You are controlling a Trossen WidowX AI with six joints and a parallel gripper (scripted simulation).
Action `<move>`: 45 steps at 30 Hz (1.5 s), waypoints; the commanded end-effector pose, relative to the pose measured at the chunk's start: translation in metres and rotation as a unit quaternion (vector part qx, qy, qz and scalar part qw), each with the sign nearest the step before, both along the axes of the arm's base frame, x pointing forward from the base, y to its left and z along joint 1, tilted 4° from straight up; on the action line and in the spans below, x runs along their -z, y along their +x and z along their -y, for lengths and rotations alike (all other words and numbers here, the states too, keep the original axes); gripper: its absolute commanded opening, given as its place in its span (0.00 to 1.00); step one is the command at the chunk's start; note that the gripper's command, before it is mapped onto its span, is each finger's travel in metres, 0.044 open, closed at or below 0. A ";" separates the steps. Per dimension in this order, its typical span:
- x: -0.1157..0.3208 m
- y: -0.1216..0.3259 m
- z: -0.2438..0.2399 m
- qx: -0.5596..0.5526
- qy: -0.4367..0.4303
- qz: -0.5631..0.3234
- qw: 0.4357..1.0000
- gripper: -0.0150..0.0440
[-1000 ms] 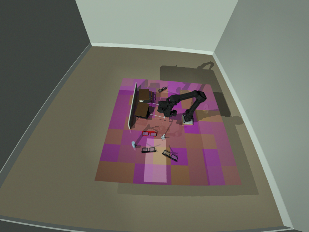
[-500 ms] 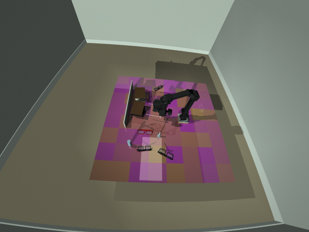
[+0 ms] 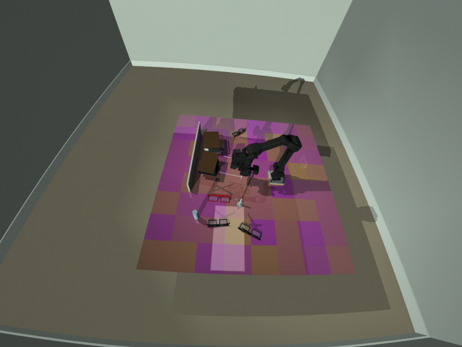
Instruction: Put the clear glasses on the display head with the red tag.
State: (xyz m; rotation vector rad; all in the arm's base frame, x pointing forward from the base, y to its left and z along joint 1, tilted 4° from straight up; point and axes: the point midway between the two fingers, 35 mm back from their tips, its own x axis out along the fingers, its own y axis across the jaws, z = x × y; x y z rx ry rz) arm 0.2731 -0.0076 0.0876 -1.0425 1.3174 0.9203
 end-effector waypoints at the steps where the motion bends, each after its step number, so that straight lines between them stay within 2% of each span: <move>1: 0.005 -0.001 0.000 0.003 -0.001 -0.007 1.000 0.25; 20: 0.018 0.000 0.001 0.003 0.004 -0.007 1.000 0.25; 45: 0.019 0.031 0.011 0.003 0.001 0.002 1.000 0.25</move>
